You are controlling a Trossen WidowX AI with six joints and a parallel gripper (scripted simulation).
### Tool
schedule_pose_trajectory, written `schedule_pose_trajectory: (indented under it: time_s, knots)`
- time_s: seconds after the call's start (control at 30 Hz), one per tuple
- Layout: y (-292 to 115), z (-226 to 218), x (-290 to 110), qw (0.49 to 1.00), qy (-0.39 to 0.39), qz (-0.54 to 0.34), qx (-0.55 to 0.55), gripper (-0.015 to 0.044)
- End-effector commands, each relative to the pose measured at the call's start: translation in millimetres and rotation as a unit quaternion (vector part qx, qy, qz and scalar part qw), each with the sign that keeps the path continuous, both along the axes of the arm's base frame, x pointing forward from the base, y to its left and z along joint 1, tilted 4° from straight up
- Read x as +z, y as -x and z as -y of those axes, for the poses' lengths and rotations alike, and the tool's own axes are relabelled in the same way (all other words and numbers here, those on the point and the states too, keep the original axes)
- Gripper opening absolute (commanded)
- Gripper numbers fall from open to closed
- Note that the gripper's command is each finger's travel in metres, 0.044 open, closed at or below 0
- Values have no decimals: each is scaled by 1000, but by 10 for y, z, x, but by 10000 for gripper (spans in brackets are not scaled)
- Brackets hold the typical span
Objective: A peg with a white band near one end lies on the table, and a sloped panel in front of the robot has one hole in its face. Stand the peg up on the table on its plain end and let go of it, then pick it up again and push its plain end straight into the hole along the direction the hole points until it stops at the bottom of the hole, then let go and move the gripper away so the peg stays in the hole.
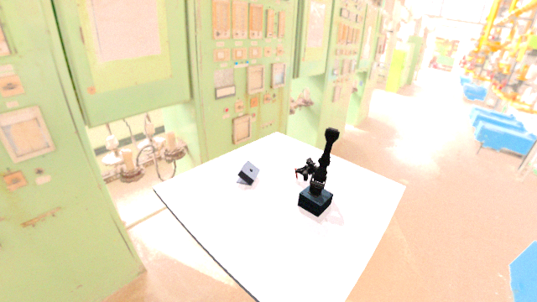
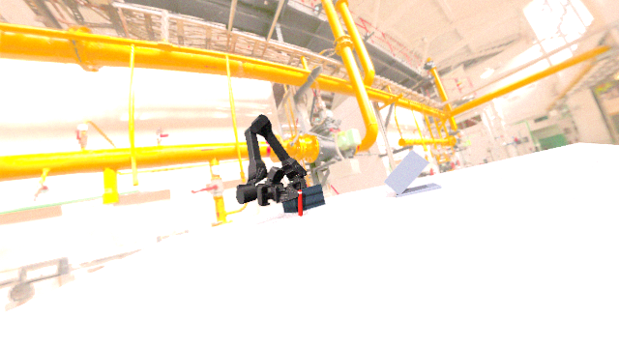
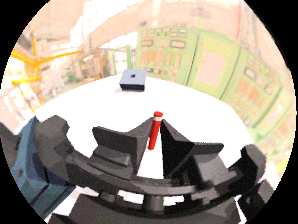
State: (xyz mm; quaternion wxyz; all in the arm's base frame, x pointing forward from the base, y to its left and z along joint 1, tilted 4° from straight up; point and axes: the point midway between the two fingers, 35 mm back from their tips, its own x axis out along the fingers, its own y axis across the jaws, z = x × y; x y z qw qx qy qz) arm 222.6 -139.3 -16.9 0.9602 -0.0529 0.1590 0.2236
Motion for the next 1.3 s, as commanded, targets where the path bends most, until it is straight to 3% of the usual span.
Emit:
schedule_pose_trajectory:
  time_s: [0.0, 1.27]
  knots:
    - [16, 23, 4, 1000, -6, 18, 0, 49]
    - [83, 42, -48, 999, -21, 29, -2, 49]
